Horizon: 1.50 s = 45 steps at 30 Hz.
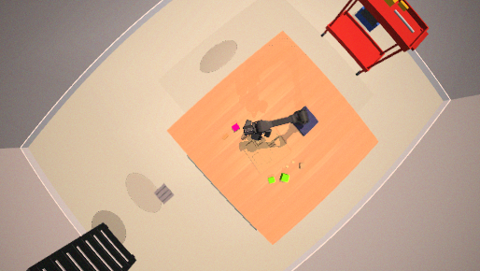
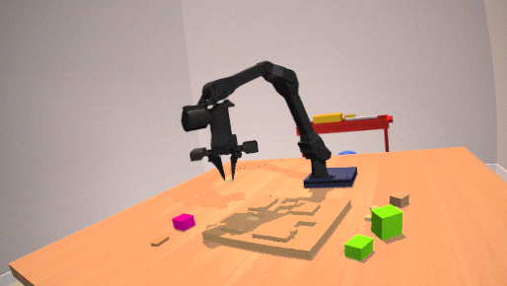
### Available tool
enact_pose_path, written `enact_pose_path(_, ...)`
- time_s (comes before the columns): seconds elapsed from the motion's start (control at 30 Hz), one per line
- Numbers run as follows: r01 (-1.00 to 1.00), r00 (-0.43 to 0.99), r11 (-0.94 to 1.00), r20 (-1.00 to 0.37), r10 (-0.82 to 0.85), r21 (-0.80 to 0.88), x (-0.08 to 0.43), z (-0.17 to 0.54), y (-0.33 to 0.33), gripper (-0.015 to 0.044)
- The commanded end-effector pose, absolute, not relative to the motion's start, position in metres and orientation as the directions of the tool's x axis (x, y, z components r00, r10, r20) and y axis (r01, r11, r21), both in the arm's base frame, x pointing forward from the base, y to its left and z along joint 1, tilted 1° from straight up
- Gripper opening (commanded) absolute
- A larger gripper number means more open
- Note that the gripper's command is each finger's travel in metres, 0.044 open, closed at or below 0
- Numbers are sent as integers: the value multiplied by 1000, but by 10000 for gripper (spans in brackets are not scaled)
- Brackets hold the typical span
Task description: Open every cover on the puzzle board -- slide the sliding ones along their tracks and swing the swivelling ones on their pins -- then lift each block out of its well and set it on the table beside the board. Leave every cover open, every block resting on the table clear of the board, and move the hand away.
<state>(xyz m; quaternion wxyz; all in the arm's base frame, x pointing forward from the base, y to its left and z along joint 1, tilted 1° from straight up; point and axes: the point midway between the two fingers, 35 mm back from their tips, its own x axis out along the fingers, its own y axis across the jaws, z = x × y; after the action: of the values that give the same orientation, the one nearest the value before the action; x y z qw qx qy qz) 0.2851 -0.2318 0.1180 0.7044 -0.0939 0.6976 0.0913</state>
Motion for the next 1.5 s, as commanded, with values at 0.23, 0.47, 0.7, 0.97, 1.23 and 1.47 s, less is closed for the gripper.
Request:
enact_pose_path(0.23, -263, 0, 965, -1000, -5, -5, 249, 116, -258, 80)
enact_pose_path(0.47, -263, -2, 965, -1000, -6, -5, 226, 115, -271, 80)
enact_pose_path(0.7, -263, -3, 965, -1000, -6, -5, 218, 114, -276, 80)
enact_pose_path(0.97, -263, -3, 965, -1000, -6, -5, 219, 101, -278, 80)
enact_pose_path(1.23, -263, -3, 965, -1000, -6, -5, 220, 88, -279, 80)
enact_pose_path(1.47, -263, -3, 965, -1000, -6, -5, 220, 76, -279, 80)
